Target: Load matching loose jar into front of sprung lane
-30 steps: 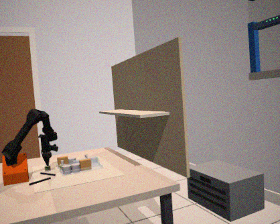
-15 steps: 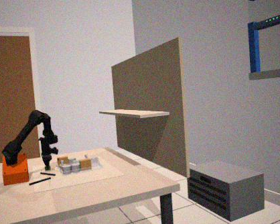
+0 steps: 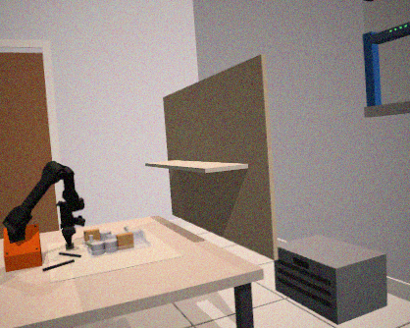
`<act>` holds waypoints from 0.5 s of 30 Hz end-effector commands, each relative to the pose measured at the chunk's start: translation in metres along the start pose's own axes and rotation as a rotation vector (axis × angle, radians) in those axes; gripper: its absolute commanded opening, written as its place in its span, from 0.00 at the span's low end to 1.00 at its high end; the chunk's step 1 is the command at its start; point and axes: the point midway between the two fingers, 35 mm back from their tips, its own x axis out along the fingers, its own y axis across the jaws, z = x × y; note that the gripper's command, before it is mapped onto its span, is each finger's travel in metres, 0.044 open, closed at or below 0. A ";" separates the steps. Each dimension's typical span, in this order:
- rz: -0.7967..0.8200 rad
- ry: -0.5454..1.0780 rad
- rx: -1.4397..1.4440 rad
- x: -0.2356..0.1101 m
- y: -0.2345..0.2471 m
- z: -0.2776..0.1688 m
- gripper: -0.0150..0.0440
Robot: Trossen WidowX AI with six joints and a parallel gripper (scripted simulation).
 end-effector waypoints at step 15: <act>0.001 -0.003 -0.005 -0.103 -0.007 0.005 0.25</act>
